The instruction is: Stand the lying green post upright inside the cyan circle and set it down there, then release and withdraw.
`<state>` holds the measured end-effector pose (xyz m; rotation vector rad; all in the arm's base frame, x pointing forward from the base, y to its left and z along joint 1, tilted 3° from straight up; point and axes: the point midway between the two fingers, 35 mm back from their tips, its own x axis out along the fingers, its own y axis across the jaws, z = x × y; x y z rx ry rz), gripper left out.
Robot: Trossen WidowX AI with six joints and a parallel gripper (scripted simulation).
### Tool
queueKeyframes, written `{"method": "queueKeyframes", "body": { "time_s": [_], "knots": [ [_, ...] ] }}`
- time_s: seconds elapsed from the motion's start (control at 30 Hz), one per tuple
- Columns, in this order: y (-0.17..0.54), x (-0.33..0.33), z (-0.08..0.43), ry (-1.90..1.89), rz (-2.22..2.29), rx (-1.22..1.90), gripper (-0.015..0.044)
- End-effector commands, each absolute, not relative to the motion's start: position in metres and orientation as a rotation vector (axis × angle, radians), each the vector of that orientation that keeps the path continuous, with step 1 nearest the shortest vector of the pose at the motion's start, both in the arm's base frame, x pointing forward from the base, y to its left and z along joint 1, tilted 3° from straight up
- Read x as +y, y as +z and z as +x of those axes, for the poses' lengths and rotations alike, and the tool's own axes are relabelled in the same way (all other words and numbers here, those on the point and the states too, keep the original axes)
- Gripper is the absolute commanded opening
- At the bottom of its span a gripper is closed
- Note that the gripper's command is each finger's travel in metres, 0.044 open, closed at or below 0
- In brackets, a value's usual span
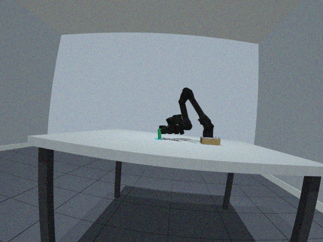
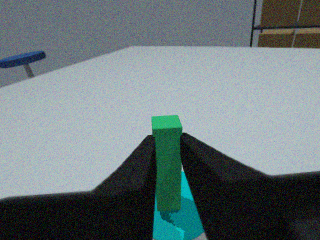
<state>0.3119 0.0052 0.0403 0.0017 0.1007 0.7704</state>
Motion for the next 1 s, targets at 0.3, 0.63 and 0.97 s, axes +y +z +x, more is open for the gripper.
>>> {"method": "queueKeyframes", "body": {
  "time_s": [0.3,0.63,0.97],
  "knots": [
    [0.038,0.004,0.315,0.774,-0.014,0.092,0.0075],
    [0.038,0.004,0.315,0.774,-0.014,0.092,0.0337],
    [0.060,0.003,0.316,0.773,-0.031,0.076,0.0400]
  ]
}}
